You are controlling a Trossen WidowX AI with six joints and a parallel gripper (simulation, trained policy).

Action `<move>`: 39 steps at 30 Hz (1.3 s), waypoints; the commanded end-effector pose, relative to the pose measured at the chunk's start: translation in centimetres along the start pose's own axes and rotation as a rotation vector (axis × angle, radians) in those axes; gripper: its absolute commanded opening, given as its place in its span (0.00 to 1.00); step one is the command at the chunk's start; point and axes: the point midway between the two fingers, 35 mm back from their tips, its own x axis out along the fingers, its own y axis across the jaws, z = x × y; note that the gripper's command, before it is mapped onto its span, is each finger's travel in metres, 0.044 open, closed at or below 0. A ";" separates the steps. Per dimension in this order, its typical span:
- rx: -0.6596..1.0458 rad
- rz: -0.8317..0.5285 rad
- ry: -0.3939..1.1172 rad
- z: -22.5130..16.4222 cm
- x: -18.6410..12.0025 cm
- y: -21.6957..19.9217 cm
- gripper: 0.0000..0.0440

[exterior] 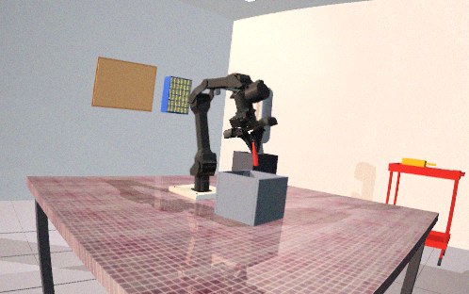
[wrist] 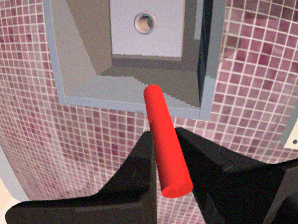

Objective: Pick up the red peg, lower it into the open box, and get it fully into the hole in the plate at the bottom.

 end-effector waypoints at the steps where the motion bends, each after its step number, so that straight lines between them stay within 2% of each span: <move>1: 0.009 -0.016 -0.008 0.9 0.2 0.1 0.00; 20: 0.058 -0.110 0.021 5.4 3.8 0.2 0.00; 39: 0.033 -0.141 0.107 6.7 9.5 0.5 0.00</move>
